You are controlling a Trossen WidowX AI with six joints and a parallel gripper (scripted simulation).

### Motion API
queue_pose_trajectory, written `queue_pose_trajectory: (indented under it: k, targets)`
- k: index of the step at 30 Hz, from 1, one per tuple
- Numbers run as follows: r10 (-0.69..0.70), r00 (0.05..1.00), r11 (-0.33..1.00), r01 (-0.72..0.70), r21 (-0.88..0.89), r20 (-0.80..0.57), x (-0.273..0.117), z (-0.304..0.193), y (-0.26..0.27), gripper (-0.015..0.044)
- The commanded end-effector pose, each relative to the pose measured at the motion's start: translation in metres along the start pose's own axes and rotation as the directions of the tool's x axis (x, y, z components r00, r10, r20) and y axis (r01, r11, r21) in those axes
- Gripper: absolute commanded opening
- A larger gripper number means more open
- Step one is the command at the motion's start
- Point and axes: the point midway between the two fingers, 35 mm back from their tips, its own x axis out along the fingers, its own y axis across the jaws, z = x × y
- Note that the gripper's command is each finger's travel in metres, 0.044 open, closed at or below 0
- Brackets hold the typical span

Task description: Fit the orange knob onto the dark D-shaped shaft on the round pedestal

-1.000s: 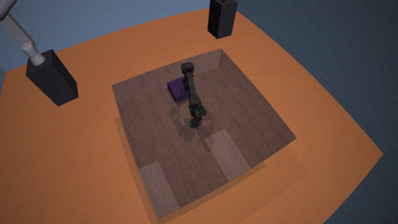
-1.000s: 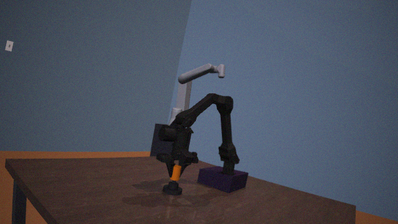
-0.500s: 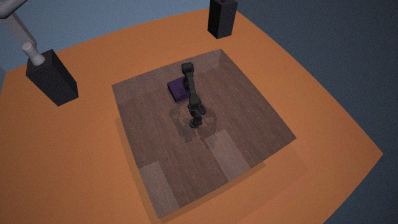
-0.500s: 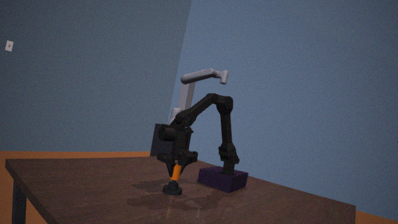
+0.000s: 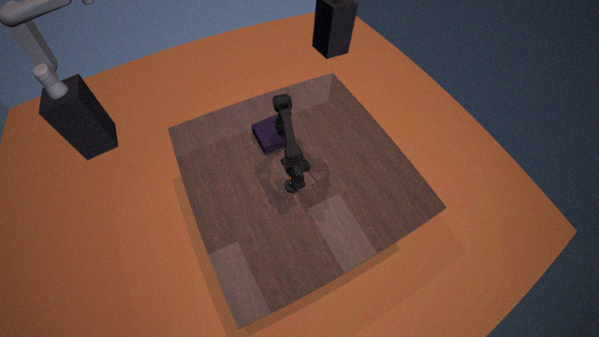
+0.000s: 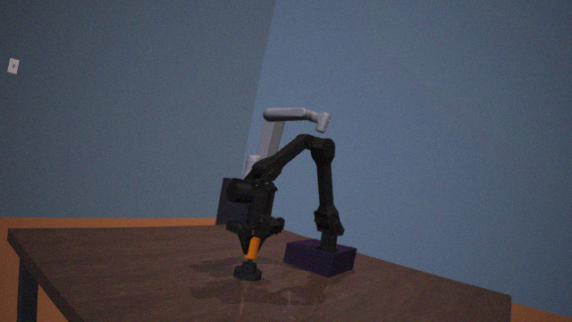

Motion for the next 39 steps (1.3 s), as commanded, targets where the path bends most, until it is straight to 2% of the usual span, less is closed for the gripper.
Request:
queue_pose_trajectory:
  k: [1,27,34,39]
  targets:
    - [-0.002,1.000,1.000,0.002,-0.007,0.000,0.0012,0.0003,0.0009,0.0000]
    - [-0.002,1.000,1.000,0.002,-0.007,0.000,-0.0024,0.0001,-0.0005,0.0000]
    - [-0.002,1.000,0.979,0.002,-0.205,0.000,-0.0038,-0.0003,-0.0016,0.0000]
    - [-0.002,1.000,0.977,0.002,-0.215,0.000,-0.0024,-0.0002,-0.0012,0.0000]
